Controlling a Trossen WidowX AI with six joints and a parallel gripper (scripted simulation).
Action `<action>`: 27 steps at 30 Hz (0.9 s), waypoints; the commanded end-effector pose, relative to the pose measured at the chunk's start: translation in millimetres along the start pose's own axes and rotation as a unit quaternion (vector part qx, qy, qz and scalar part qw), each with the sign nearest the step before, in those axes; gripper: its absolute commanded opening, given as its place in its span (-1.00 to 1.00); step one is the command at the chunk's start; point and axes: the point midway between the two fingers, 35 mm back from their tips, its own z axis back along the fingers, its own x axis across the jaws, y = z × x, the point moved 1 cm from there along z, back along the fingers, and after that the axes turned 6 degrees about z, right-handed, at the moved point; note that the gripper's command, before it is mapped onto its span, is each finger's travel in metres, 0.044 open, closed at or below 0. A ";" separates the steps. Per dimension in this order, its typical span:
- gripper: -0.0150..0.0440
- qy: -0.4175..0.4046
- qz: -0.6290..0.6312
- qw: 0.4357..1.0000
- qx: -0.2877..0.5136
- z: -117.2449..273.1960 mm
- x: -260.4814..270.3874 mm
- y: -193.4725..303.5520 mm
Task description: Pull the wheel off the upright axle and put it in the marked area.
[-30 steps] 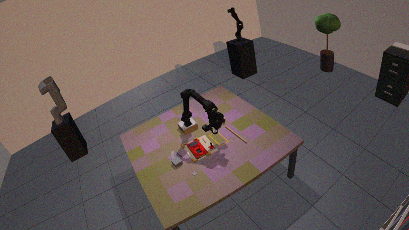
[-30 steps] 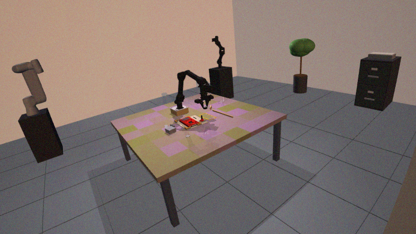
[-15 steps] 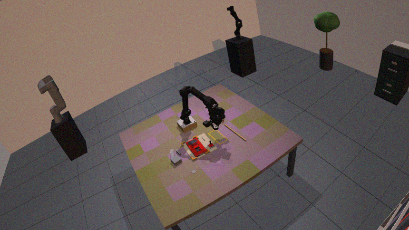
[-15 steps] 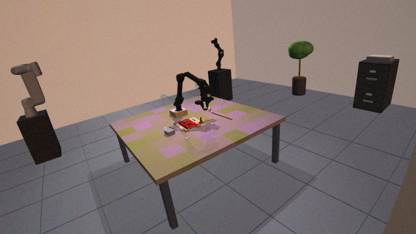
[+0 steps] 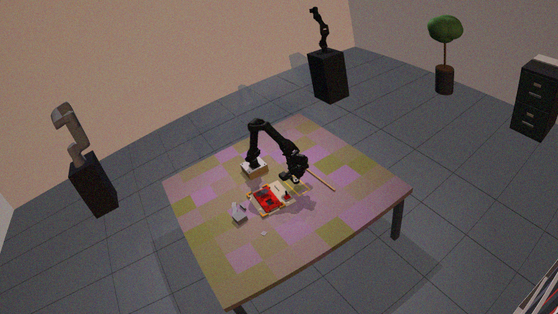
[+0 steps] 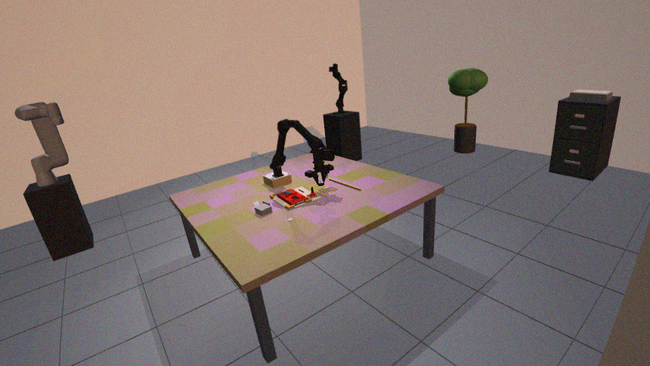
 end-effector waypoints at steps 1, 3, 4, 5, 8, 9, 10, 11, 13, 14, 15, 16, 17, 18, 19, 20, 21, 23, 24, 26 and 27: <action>-0.49 0.002 -0.002 1.000 0.000 -26.7 -1.4 2.9; -0.49 0.002 -0.002 1.000 0.000 -30.8 -1.6 3.5; -0.49 0.002 -0.002 1.000 0.000 -30.8 -1.6 3.5; -0.49 0.002 -0.002 1.000 0.000 -30.8 -1.6 3.5; -0.31 0.002 0.000 1.000 0.006 -26.8 -1.5 4.6; -0.22 0.002 0.000 1.000 0.006 -26.8 -1.5 4.6; -0.14 0.002 0.000 1.000 0.006 -26.8 -1.5 4.6; -0.05 0.002 0.000 1.000 0.006 -26.8 -1.5 4.6; 0.13 0.002 0.000 1.000 0.006 -26.8 -1.5 4.6; 0.22 0.002 0.000 1.000 0.006 -26.8 -1.5 4.6; 0.31 0.002 0.000 1.000 0.006 -26.8 -1.5 4.6; 0.40 0.002 0.000 1.000 0.006 -26.8 -1.5 4.6; 0.49 0.002 0.000 1.000 0.006 -24.9 -1.5 4.4; 0.53 0.002 0.000 1.000 0.005 -20.8 -1.3 4.0; 0.53 0.002 0.000 1.000 0.005 -15.4 -1.2 3.6; 0.53 0.002 -0.001 1.000 0.004 -8.2 -1.0 3.2; 0.53 0.002 -0.001 1.000 0.003 1.0 -0.9 2.9; 0.53 0.002 -0.002 1.000 0.002 19.1 -0.9 3.2; 0.53 0.002 -0.002 1.000 0.001 26.9 -1.0 3.7; 0.53 0.002 -0.002 1.000 0.000 33.4 -1.1 4.3; 0.53 0.002 -0.002 1.000 0.000 33.4 -1.1 4.3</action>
